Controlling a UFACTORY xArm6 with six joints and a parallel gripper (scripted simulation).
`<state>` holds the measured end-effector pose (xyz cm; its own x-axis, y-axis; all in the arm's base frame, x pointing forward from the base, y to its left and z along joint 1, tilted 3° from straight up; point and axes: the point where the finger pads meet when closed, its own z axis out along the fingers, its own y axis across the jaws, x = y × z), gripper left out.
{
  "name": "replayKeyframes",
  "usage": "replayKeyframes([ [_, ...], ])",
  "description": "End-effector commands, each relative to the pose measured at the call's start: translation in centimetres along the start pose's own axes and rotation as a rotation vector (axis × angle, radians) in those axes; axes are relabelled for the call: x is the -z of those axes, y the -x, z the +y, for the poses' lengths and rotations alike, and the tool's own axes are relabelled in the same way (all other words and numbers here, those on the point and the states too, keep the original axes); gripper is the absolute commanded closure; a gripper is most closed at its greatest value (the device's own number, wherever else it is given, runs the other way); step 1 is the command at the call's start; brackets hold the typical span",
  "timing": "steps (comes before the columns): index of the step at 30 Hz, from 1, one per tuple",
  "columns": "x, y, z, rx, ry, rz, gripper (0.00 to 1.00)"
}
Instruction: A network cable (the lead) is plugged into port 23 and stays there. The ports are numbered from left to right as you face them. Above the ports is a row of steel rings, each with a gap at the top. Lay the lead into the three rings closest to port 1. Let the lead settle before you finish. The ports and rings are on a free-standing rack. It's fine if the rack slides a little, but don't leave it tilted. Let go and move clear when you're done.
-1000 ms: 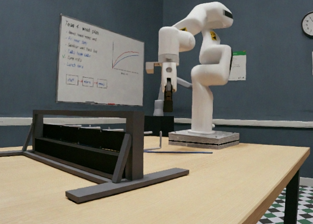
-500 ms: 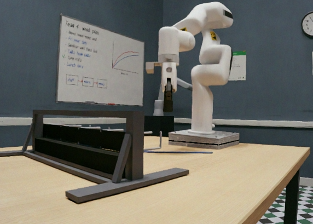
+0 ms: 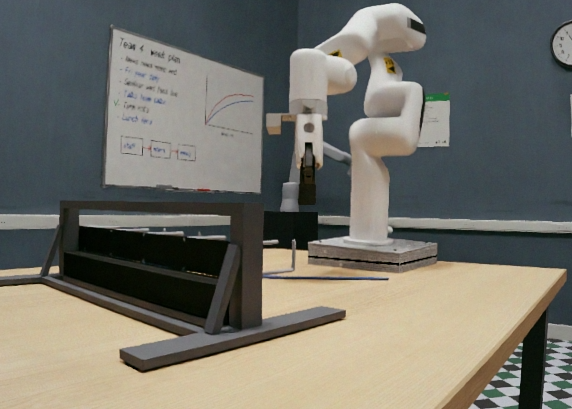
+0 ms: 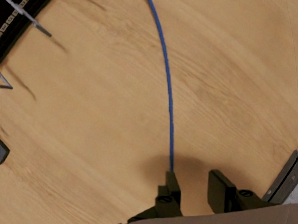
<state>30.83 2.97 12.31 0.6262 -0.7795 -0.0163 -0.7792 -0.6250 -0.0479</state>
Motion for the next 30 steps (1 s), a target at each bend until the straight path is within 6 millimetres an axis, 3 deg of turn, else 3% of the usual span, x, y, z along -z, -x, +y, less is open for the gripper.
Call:
replayKeyframes([
  [1, -0.1, -0.1, -0.1, 0.000, -0.003, 0.002, 0.67],
  [8, -0.9, -0.1, -0.1, 0.000, -0.003, 0.002, 0.67],
  [20, -4.1, -0.1, -0.1, 0.000, -0.003, 0.002, 0.67],
  [30, -8.3, -0.1, -0.1, 0.000, -0.003, 0.002, 0.67],
])
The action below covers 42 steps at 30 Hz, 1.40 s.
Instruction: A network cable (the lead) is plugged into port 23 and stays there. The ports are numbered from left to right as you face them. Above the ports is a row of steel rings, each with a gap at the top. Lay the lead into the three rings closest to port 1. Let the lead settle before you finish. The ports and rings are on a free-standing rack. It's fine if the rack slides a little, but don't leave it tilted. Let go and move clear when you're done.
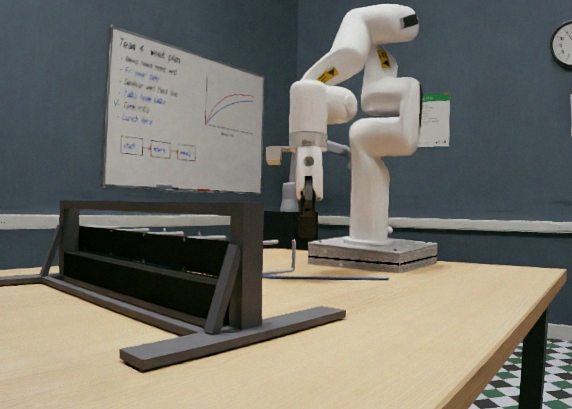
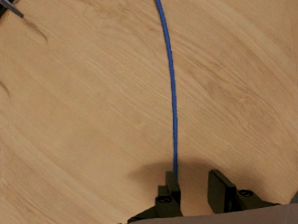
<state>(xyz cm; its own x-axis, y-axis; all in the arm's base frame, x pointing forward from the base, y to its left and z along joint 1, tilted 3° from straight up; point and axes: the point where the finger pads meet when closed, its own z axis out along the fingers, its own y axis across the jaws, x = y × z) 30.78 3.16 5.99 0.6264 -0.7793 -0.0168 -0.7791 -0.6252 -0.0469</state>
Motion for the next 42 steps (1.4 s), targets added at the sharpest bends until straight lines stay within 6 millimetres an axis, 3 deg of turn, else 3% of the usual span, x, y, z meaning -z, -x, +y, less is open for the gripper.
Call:
replayKeyframes([
  [1, -2.4, -0.2, -0.3, 0.000, -0.004, 0.002, 0.67],
  [19, -6.9, -0.2, -0.3, 0.000, -0.004, 0.002, 0.67],
  [42, -7.3, -0.2, -0.3, 0.000, -0.004, 0.002, 0.67],
])
